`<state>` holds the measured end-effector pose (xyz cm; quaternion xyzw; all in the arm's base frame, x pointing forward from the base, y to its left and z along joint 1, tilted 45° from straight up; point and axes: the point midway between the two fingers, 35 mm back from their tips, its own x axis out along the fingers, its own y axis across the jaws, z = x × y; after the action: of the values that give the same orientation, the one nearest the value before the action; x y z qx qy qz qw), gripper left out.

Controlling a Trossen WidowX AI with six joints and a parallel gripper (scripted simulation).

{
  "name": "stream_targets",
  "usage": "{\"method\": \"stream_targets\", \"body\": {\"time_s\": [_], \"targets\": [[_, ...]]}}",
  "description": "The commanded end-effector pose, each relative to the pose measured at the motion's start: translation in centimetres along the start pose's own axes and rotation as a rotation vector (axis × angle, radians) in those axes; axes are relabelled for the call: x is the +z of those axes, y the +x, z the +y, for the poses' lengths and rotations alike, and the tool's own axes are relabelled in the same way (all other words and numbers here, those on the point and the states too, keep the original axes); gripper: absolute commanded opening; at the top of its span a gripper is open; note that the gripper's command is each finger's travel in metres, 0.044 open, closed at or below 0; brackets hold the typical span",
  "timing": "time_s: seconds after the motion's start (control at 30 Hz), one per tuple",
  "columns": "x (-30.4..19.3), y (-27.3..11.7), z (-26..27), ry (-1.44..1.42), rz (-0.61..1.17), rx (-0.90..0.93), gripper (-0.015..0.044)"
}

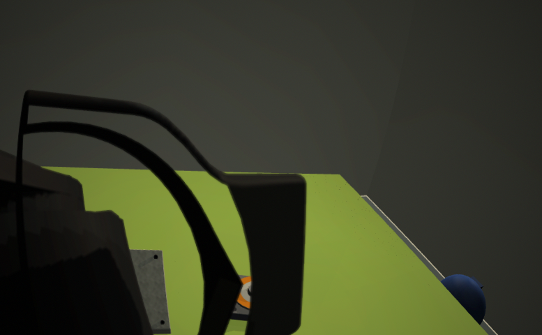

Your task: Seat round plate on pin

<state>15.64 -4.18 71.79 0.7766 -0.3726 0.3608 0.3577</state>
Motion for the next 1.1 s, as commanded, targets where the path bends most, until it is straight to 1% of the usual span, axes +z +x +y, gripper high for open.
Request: {"method": "stream_targets", "body": {"time_s": [0.0,0.07,0.27,0.3,0.47,0.53,0.67,0.77,0.8,0.9,1.03,1.07], "targets": [[0.4,0.1,-0.9,-0.021,-0.013,-0.022,0.0374],[3.5,0.0,-7.3,-0.176,-0.096,-0.187,0.0321],[6.7,-1.0,-13.6,-0.341,-0.162,-0.365,0.0164],[8.0,-1.7,-15.8,-0.409,-0.183,-0.435,0.0137],[12.9,-5.3,-23.7,-0.667,-0.234,-0.714,0.0006],[14.4,-6.7,-25.7,-0.743,-0.239,-0.798,0.0000],[18.6,-11.8,-31.1,-0.983,-0.226,-1.072,0.0000],[21.4,-15.8,-33.9,-1.145,-0.189,-1.269,0.0000],[21.8,-16.4,-34.3,-1.166,-0.183,-1.297,0.0000],[24.9,-21.8,-36.6,-1.348,-0.107,-1.545,0.0000],[28.3,-28.5,-37.9,-1.551,0.038,-1.861,0.0000],[28.5,-29.1,-37.9,-1.567,0.053,-1.888,0.0000]]}}
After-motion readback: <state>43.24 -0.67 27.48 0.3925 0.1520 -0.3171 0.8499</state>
